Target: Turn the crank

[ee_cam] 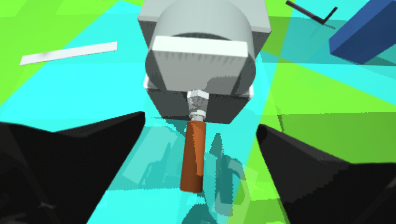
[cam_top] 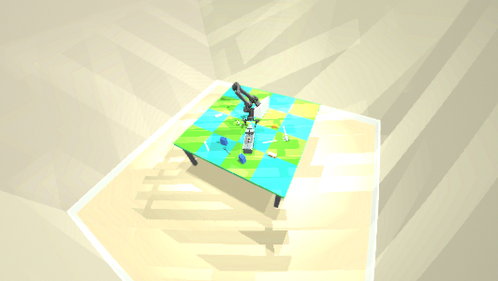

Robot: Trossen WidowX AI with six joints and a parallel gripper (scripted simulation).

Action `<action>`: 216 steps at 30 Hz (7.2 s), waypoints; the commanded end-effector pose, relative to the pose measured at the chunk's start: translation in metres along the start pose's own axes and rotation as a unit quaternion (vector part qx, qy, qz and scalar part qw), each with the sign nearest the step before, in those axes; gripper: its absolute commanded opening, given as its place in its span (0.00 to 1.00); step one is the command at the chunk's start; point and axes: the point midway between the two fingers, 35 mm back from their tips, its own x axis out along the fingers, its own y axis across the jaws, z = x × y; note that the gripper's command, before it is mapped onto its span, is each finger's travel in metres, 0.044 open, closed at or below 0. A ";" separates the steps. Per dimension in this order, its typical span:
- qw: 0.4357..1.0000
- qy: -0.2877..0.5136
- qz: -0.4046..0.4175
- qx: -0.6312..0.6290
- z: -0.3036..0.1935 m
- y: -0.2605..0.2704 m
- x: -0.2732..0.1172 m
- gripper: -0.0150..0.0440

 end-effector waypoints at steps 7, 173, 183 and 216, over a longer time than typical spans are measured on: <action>1.000 0.006 0.005 -0.007 -0.018 0.003 0.010 1.00; 1.000 0.005 0.005 -0.007 0.011 0.029 -0.018 0.25; 1.000 0.005 0.005 -0.007 0.006 0.034 -0.013 0.25; 1.000 0.005 0.005 -0.007 -0.007 0.034 0.000 0.25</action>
